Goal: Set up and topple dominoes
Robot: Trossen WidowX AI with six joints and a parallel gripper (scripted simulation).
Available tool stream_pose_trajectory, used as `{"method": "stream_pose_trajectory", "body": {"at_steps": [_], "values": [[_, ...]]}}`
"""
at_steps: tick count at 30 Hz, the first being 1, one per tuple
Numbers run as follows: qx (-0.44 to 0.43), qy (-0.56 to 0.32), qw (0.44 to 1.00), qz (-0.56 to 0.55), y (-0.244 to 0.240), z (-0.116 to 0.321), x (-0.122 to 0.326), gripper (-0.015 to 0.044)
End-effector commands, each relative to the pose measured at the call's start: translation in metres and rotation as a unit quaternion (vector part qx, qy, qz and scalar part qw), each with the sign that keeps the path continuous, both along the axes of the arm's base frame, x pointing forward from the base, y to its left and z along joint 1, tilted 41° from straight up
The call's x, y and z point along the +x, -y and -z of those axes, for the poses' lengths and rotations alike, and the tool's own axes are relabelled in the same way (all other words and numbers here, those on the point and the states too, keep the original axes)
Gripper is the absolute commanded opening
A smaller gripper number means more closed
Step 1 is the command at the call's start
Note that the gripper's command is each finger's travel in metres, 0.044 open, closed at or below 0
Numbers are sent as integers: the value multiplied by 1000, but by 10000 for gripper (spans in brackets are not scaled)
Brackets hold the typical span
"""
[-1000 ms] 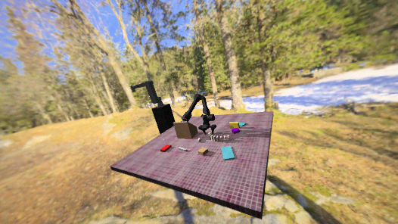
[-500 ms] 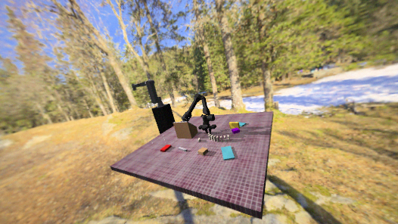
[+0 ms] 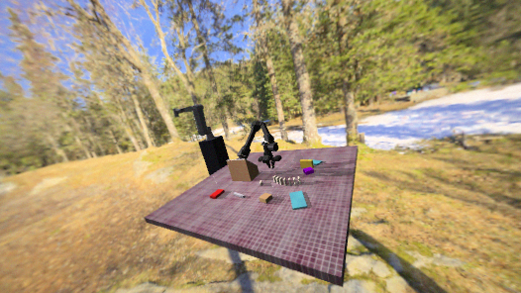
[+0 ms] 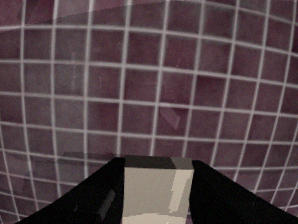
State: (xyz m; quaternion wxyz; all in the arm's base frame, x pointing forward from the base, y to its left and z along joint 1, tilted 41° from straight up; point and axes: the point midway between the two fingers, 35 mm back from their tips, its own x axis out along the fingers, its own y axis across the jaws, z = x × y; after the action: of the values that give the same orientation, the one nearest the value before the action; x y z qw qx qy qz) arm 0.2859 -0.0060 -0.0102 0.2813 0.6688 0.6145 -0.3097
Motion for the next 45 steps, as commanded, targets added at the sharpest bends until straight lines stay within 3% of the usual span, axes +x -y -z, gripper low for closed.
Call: {"method": "stream_pose_trajectory", "body": {"at_steps": [1,4,11,15,19,26,37,45], "values": [[-5,8,1000,1,41,-46,0,107],[-6,7,1000,1,62,-69,-1,107],[-7,13,1000,-6,62,-73,-1,107],[-25,133,979,-152,21,-109,-6,107],[-39,273,906,-321,-28,-148,-25,107],[-43,463,703,-539,-90,-195,-78,107],[-44,473,686,-551,-94,-196,-82,107],[-105,462,649,-594,-98,-173,-77,107]]}}
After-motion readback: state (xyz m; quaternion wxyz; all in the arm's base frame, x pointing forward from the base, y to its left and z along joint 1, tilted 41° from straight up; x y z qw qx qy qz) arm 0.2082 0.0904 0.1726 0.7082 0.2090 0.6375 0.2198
